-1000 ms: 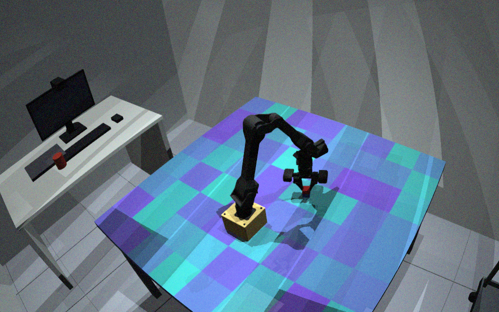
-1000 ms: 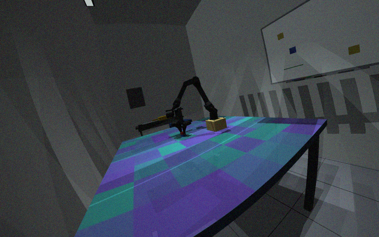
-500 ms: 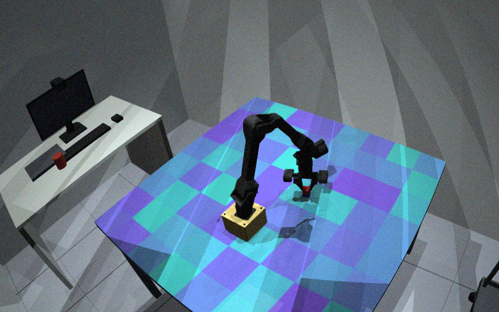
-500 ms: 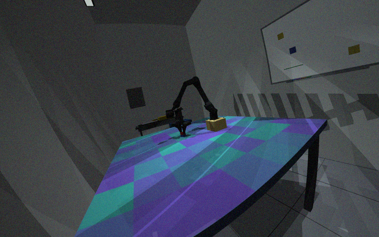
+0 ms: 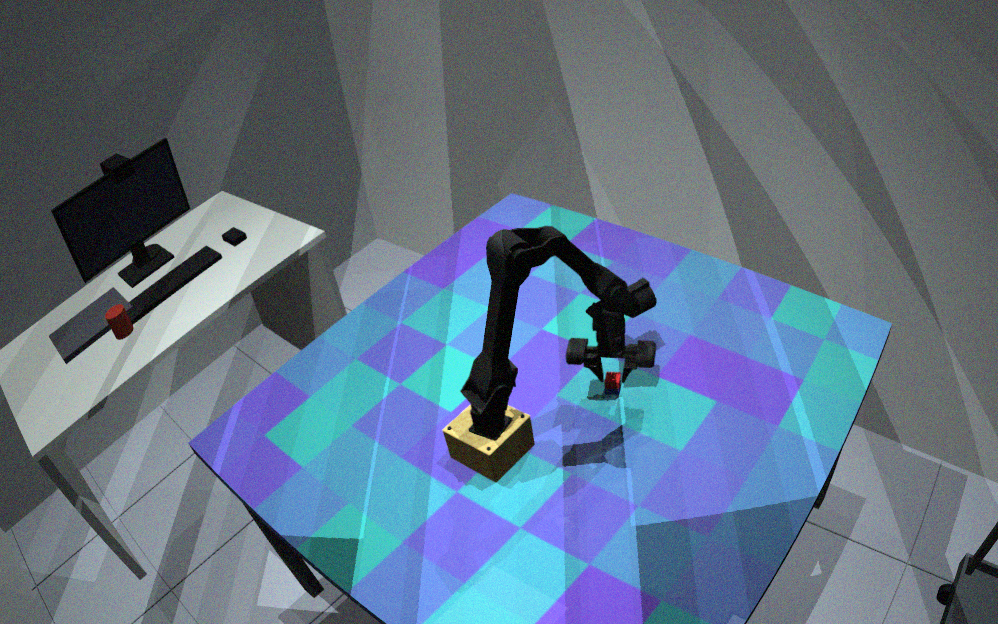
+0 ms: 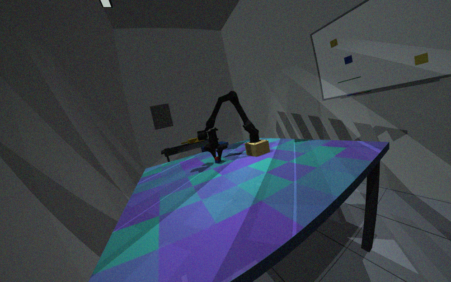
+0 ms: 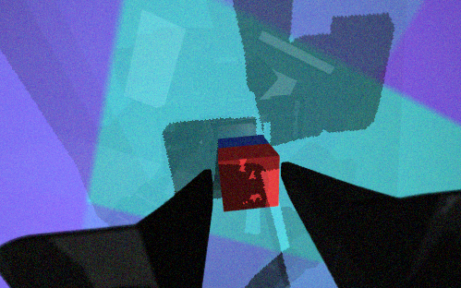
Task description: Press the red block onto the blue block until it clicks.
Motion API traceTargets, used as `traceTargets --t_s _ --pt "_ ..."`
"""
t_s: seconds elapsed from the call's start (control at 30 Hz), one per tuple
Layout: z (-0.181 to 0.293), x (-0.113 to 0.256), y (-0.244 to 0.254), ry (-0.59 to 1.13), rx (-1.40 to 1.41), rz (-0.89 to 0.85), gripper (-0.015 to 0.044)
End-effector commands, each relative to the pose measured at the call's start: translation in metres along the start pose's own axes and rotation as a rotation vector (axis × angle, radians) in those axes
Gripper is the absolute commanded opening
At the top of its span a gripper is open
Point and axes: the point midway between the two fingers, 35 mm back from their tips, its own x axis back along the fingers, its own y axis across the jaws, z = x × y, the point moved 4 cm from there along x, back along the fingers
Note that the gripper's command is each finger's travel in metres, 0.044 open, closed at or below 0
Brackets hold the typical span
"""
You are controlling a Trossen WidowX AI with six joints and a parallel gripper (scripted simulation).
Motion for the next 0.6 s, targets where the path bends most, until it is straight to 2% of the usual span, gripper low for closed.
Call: traceTargets --t_s 0.0,0.23,0.57 --pt "0.000 0.003 0.000 -0.001 0.000 0.001 0.0220" --pt "-0.001 0.098 -0.001 0.002 0.005 -0.002 0.0220" --pt "-0.002 0.101 -0.003 0.002 0.005 -0.002 0.0220"
